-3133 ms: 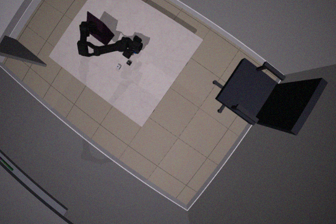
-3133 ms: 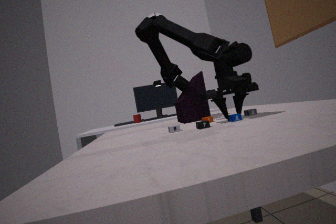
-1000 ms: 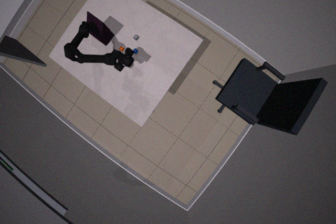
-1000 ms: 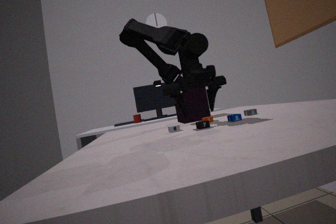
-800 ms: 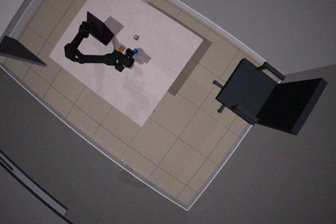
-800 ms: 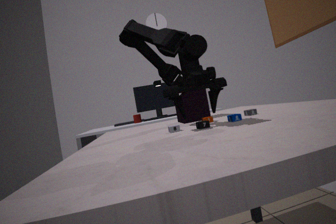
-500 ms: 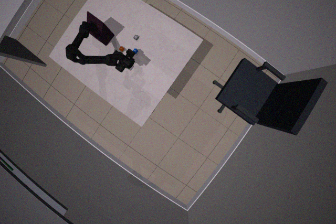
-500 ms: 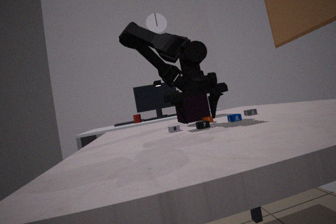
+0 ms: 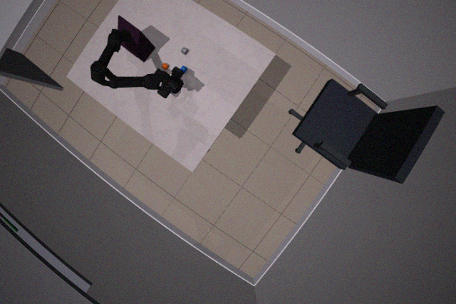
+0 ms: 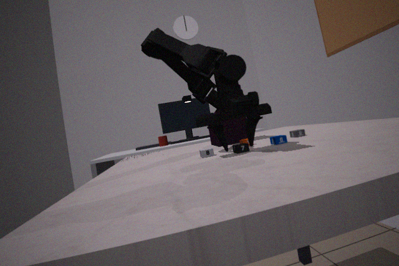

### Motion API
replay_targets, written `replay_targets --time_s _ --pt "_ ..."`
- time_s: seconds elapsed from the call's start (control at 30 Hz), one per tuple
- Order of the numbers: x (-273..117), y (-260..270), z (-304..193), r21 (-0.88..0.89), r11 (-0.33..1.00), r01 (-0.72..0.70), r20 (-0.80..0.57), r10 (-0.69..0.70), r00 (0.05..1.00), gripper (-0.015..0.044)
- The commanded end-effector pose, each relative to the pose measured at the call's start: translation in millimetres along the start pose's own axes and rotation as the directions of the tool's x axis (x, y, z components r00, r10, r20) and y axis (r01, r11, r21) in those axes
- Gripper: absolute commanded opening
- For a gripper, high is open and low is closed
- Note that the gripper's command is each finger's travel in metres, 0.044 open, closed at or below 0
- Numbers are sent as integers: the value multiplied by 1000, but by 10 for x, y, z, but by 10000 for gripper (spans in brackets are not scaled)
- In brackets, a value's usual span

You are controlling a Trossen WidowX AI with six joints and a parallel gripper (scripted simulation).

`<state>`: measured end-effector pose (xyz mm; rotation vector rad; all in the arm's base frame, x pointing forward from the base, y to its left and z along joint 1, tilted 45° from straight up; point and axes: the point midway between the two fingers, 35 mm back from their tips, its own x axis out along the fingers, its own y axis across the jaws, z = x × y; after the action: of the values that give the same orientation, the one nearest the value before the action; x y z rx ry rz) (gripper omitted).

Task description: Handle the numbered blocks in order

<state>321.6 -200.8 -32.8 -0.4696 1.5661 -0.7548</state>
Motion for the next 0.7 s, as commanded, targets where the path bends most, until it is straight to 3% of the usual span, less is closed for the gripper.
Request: replay_targets --time_s 0.0,0.67 --pt "5 -4 -1 -2 1000 4 0 -4 1000 138" --pt "5 -4 -1 -2 1000 4 0 -4 1000 120"
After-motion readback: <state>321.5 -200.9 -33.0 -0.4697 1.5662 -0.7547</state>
